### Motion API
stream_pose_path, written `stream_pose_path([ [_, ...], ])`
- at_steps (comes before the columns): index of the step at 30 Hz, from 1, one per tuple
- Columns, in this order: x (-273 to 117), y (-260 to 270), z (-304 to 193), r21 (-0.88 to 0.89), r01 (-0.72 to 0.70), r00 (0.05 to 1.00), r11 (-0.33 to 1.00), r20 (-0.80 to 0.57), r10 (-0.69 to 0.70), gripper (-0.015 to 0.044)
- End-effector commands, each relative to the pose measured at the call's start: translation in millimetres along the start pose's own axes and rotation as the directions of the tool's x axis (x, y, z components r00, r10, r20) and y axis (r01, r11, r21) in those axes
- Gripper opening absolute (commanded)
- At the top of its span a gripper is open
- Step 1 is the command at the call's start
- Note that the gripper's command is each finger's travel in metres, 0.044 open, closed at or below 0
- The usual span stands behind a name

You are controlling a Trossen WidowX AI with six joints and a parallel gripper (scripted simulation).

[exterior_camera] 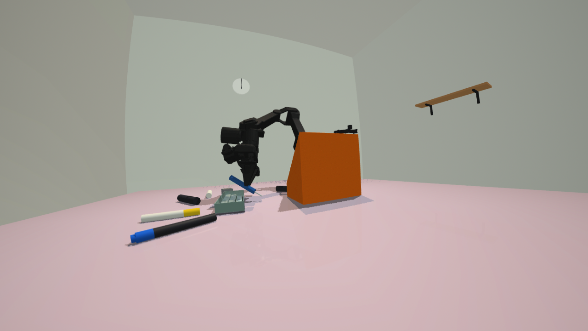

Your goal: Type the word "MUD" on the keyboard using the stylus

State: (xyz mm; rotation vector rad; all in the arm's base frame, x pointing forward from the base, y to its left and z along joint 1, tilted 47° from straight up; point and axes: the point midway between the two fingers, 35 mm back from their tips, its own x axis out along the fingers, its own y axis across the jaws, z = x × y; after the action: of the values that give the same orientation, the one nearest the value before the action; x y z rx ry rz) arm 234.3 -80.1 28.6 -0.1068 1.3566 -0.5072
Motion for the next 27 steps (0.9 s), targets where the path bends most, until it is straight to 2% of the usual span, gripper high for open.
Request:
stream_pose_path([
  [1, 2.3, 14.0, 6.5, -0.121, -0.028, 0.995, 0.992, 0.093, 0.040, 0.0000],
  [8, 0.0, 37.1, 20.0, -0.329, -0.017, 0.958, 0.944, 0.266, 0.110, 0.0000],
  [16, -11.4, 61.0, 31.4, -0.527, 0.084, 0.871, 0.846, 0.450, 0.194, 0.0000],
  [24, -30.6, 80.6, 36.9, -0.643, 0.257, 0.746, 0.722, 0.607, 0.275, 0.0000],
  [27, -32.6, 82.0, 37.1, -0.648, 0.274, 0.734, 0.711, 0.619, 0.281, 0.0000],
])
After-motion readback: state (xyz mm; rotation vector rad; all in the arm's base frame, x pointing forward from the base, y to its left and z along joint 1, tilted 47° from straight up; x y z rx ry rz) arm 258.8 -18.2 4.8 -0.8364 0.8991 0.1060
